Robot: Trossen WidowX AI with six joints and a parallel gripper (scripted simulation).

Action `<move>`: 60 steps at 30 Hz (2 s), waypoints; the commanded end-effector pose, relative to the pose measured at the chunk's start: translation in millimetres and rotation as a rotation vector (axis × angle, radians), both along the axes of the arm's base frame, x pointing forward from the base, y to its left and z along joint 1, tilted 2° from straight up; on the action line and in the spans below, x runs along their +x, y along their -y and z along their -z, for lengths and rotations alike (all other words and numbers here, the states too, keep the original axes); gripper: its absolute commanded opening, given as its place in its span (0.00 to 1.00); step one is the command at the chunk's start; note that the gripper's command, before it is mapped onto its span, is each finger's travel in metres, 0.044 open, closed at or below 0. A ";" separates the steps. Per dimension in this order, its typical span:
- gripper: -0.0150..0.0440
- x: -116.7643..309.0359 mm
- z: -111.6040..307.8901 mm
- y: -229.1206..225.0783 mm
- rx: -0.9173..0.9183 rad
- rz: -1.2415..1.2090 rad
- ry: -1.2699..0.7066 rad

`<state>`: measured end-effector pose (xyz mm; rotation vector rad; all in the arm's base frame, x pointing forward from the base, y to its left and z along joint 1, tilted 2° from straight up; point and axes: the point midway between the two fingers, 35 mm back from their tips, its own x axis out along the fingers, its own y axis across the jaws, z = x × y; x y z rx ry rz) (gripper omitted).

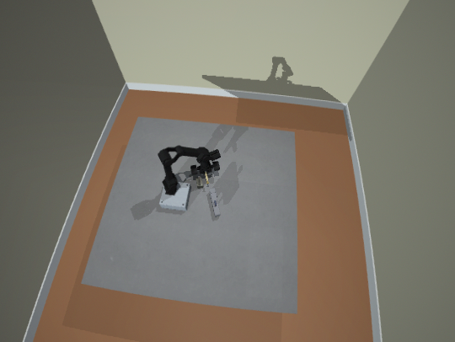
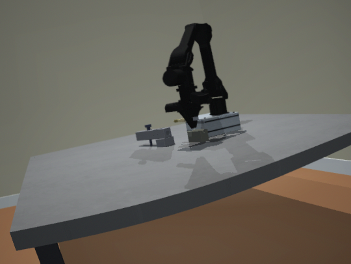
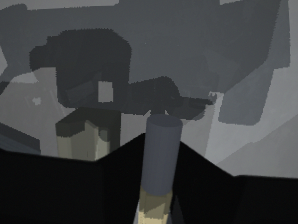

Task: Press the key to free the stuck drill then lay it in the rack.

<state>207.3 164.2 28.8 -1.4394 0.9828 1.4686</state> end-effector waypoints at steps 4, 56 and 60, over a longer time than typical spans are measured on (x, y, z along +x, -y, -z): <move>0.25 -13.3 1.4 2.0 0.004 0.004 0.007; 0.25 -53.4 44.3 3.9 0.004 0.004 0.003; 0.25 -53.3 48.8 3.6 0.004 0.004 0.002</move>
